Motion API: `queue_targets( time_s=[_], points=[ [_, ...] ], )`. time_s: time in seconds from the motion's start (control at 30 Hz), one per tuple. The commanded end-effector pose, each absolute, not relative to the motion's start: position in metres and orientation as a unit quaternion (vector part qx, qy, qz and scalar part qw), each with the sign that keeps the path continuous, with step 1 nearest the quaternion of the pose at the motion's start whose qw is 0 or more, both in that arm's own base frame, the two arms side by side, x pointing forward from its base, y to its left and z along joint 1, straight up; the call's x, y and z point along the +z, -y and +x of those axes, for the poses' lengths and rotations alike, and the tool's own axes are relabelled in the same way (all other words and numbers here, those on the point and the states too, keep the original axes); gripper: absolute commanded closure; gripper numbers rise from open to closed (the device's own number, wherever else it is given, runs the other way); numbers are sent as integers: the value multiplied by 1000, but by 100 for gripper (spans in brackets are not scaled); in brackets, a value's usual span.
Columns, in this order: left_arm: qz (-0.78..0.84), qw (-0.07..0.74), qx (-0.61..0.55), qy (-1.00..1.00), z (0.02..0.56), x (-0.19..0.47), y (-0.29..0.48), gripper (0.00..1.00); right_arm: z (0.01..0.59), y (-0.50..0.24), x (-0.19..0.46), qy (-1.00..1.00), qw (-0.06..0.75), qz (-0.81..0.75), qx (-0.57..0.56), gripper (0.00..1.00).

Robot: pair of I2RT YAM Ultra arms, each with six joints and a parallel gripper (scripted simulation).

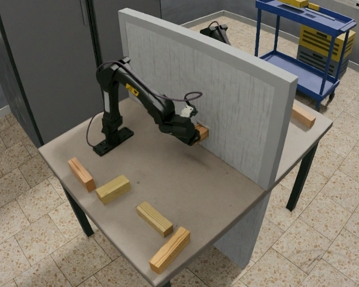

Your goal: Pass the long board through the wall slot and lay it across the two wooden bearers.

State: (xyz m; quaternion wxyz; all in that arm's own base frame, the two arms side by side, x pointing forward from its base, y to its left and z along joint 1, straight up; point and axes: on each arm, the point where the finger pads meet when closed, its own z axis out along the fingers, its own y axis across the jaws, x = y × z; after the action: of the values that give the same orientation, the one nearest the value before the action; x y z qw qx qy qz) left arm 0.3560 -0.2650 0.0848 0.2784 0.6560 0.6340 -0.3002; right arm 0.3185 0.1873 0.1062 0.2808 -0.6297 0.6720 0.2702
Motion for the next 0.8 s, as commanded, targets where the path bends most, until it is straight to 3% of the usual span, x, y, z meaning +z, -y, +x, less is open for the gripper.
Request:
queue_targets(
  time_s=[0.0, 0.77],
  points=[
    [660, 316, -293, -616, 366, 118, 273, 100, 323, -195, 129, -657, 305, -635, 270, 28],
    [660, 316, -293, -616, 366, 118, 273, 100, 322, -168, 128, -655, 307, -637, 266, 28]
  ],
)
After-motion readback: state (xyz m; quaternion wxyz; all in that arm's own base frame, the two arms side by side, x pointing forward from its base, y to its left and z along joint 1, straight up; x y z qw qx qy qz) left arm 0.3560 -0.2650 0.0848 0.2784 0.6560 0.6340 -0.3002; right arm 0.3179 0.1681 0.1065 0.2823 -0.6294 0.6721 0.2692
